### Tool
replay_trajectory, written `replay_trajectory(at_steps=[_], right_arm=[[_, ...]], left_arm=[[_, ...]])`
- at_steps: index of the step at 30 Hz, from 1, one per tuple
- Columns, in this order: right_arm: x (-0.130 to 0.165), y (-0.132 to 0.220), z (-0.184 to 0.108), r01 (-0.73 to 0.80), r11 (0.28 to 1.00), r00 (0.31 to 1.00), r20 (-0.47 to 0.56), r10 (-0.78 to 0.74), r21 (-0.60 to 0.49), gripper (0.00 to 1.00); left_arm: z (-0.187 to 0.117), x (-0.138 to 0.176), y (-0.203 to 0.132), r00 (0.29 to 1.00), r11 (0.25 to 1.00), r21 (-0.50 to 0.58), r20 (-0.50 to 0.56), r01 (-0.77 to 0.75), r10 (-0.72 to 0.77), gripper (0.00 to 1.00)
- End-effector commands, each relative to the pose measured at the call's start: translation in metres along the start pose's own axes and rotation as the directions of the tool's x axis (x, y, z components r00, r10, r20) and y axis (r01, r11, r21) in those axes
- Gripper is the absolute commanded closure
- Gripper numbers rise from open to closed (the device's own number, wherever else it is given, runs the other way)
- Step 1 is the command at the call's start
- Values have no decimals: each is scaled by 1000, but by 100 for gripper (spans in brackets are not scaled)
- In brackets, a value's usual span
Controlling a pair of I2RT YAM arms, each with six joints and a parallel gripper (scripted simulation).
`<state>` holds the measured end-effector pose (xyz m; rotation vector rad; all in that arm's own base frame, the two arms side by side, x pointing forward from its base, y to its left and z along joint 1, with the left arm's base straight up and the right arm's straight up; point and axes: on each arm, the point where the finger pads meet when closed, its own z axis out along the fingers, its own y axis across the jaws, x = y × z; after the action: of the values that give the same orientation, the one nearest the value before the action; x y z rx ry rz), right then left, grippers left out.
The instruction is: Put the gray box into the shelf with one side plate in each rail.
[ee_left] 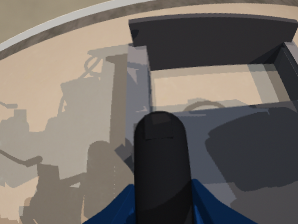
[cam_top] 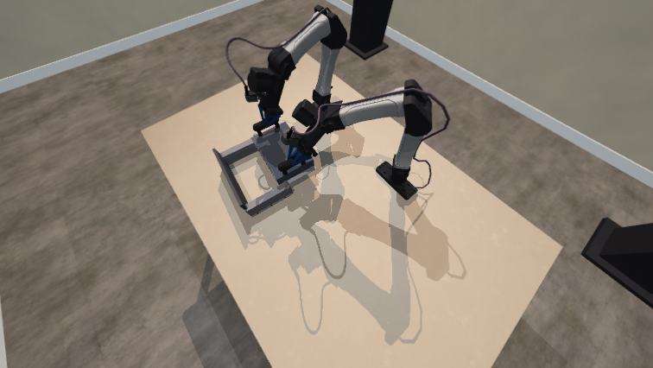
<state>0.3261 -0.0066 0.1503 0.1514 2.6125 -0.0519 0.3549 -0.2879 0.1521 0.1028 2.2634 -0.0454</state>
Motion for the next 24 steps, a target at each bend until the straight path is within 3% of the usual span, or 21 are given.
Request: replay_trajectory(at_steps=[1,24], right_arm=[[-56,0,-12,19,1000,985,170,-18,-6,70],[-102,0,14,17,1000,984,177,-16,-7,70]], left_arm=[[2,-50,-3,990,999,-6,138,43,-42,71],[43,-85,-3,988,999,-8,148,40,-38,71]])
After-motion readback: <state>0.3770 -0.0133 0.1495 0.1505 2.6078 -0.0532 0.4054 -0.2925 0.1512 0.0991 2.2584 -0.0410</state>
